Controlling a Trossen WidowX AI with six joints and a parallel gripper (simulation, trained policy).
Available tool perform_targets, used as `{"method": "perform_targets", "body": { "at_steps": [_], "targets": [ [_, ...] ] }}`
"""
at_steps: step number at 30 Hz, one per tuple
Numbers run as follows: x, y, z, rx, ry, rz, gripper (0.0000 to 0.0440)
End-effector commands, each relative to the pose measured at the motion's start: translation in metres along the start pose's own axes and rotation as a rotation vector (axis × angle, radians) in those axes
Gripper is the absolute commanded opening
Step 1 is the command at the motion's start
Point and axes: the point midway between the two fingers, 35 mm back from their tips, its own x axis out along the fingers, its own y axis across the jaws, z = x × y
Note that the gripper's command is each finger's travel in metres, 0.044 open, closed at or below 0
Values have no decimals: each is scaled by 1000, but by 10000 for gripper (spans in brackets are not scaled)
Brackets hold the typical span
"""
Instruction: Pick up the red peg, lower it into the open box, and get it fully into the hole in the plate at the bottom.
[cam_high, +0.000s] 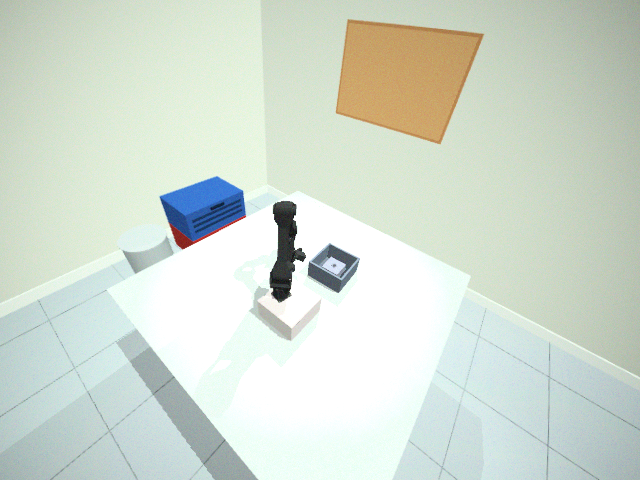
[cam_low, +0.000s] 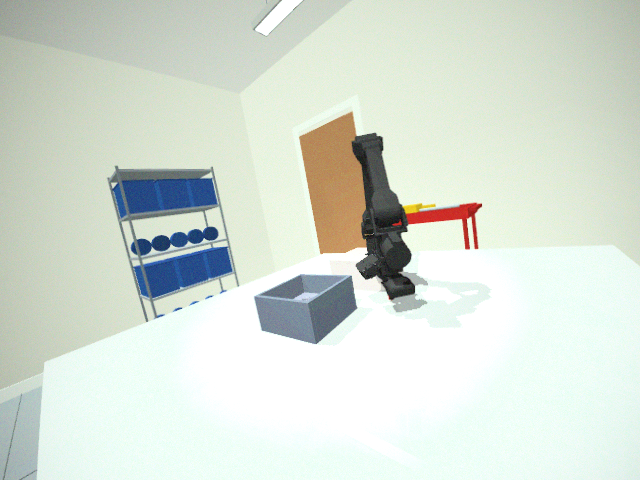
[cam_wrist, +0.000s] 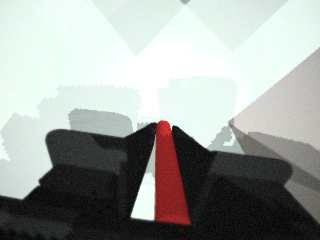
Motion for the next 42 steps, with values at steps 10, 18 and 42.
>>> {"method": "perform_targets", "body": {
  "at_steps": [10,18,42],
  "targets": [
    [-52,15,19,7,-72,59,0],
    [-85,16,36,40,-112,72,0],
    [-136,5,136,297,-190,114,0]
  ]
}}
